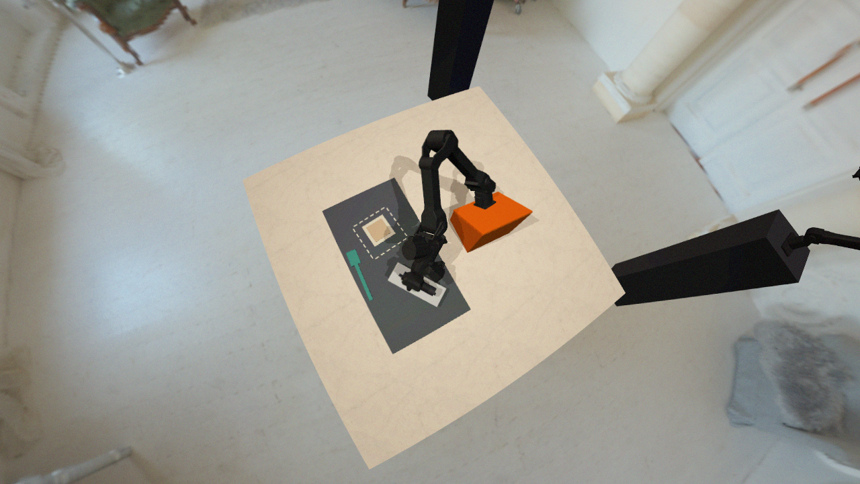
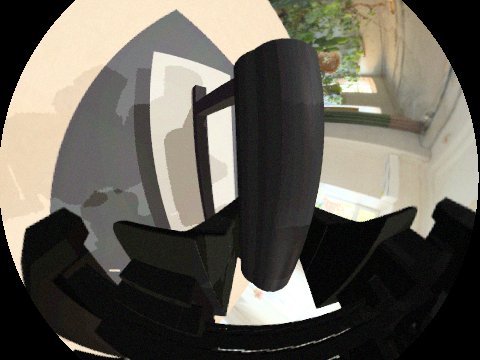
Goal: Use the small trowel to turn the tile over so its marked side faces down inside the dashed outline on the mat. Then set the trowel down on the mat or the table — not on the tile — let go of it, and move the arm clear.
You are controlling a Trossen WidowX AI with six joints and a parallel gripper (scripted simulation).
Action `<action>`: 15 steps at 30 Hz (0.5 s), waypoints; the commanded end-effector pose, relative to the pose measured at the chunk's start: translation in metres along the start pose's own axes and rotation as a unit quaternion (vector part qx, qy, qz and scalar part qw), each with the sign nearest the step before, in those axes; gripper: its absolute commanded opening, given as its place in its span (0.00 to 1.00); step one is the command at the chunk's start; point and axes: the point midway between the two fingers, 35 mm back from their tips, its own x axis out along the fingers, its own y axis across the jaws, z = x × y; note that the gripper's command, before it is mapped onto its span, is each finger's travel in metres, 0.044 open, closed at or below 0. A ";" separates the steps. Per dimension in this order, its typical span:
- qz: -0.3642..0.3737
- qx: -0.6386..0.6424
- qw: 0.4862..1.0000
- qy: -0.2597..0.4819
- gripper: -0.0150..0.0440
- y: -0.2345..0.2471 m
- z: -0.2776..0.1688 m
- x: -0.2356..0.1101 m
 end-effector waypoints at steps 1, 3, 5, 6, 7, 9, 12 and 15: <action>-0.009 -0.053 0.997 -0.057 0.25 -0.011 0.017 0.012; -0.011 -0.076 0.994 -0.081 0.25 -0.013 0.025 0.017; -0.013 -0.097 0.990 -0.106 0.25 -0.015 0.033 0.021; -0.014 -0.107 0.987 -0.118 0.25 -0.015 0.037 0.024; -0.016 -0.118 0.984 -0.130 0.25 -0.016 0.041 0.026; -0.020 -0.137 0.978 -0.155 0.25 -0.017 0.049 0.030; -0.027 -0.165 0.967 -0.191 0.25 -0.019 0.061 0.035; -0.036 -0.191 0.954 -0.228 0.25 -0.020 0.073 0.039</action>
